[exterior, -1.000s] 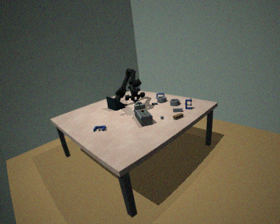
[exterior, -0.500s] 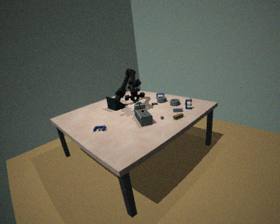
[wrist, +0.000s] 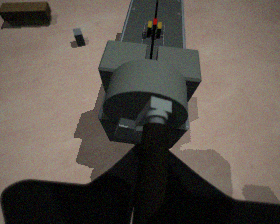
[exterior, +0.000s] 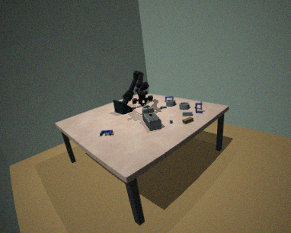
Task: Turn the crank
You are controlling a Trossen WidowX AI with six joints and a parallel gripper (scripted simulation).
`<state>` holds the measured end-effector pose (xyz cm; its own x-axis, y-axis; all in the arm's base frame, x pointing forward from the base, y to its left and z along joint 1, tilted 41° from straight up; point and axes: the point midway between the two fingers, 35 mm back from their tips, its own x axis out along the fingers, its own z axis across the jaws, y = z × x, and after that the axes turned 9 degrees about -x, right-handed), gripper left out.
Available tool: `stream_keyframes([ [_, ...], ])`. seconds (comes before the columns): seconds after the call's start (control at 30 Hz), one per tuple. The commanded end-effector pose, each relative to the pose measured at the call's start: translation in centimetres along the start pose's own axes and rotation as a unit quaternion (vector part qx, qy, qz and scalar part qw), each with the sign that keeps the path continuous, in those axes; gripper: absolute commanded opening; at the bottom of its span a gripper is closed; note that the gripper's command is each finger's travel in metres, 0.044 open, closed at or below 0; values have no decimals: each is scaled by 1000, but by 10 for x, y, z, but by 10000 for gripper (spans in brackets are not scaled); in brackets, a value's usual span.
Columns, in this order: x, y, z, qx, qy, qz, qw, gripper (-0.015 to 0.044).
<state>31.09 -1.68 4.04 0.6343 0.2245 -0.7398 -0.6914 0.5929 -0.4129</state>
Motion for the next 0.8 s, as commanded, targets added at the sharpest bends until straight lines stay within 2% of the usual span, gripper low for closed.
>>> stream_keyframes([
  [0.0,2,3,-8,6,13,2,1000,0],
  [0.77,3,5,-11,6,13,2,1000,0],
])
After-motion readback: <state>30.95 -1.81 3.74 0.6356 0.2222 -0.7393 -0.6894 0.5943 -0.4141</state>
